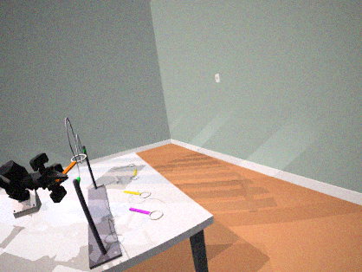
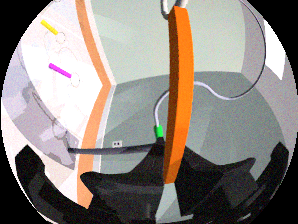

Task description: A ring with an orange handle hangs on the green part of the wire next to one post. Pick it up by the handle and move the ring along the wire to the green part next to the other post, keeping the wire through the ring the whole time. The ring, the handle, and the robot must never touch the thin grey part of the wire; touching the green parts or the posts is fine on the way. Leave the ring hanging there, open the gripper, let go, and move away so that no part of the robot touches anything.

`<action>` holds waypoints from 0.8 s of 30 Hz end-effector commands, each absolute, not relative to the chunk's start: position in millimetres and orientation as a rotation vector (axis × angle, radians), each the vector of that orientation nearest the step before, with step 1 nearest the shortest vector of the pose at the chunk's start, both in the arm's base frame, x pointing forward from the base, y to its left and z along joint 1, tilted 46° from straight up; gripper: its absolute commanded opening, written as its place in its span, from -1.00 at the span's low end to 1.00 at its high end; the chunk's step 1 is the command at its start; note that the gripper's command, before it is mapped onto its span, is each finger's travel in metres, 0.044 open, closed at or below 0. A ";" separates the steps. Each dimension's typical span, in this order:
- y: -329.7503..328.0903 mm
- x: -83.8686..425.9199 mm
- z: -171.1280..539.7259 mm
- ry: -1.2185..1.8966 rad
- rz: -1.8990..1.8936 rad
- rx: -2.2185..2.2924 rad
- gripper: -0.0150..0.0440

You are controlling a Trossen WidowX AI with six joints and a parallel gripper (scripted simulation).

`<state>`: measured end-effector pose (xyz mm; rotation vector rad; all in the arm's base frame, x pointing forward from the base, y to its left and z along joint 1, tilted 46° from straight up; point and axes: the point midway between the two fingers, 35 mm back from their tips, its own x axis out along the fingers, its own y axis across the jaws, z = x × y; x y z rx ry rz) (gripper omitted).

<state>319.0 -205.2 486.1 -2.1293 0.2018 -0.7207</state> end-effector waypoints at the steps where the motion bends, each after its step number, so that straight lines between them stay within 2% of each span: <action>1: -214.9 319.1 470.6 0.232 -0.700 -2.014 -1.00; 24: -232.0 322.4 384.4 0.341 -0.573 -1.453 -1.00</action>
